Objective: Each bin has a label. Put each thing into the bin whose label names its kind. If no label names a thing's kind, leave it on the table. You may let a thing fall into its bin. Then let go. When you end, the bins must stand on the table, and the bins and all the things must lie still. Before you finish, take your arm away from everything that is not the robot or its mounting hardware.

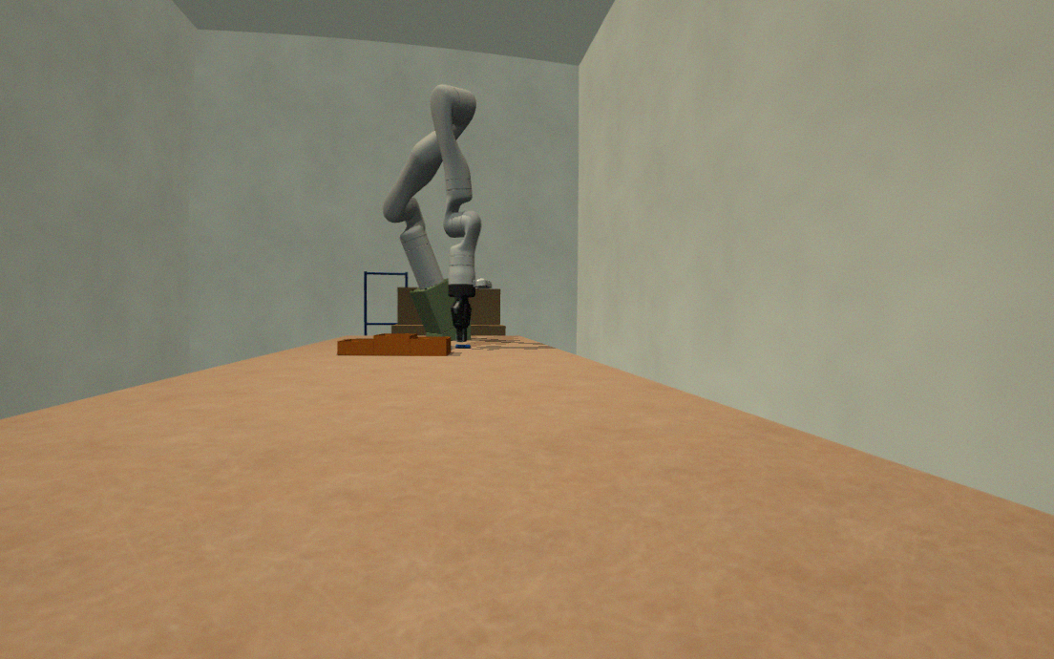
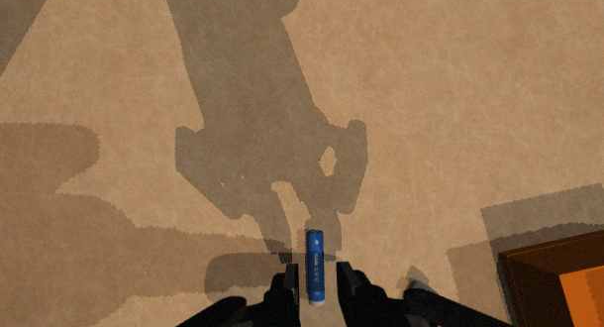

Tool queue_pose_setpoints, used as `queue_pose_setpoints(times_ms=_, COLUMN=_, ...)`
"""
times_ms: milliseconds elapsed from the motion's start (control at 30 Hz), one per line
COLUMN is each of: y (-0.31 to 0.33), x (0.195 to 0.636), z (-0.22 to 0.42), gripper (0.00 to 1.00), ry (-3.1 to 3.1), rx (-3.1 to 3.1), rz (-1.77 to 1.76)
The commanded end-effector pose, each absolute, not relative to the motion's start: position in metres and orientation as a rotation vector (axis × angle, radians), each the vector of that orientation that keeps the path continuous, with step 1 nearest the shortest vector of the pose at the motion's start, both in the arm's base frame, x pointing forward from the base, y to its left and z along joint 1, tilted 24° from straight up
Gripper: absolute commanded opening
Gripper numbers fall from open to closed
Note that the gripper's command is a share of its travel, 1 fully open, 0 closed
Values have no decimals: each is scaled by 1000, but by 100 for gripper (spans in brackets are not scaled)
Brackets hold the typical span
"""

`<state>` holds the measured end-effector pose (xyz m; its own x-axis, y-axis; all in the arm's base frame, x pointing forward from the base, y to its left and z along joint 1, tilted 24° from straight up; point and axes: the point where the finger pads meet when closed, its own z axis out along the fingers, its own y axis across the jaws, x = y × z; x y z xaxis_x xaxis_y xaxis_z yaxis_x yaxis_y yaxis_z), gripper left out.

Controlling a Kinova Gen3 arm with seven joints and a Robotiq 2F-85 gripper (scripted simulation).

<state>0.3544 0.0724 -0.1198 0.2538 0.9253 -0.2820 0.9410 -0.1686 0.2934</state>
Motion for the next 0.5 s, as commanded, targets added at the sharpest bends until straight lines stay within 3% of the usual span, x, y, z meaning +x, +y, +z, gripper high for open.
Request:
queue_pose_setpoints(times_ms=0, y=66, x=356, z=-119, gripper=24, ry=1682, rx=2145, rz=-54)
queue_pose_setpoints(times_ms=467, y=73, x=356, z=-122, gripper=24, ry=1682, rx=2145, rz=-54)
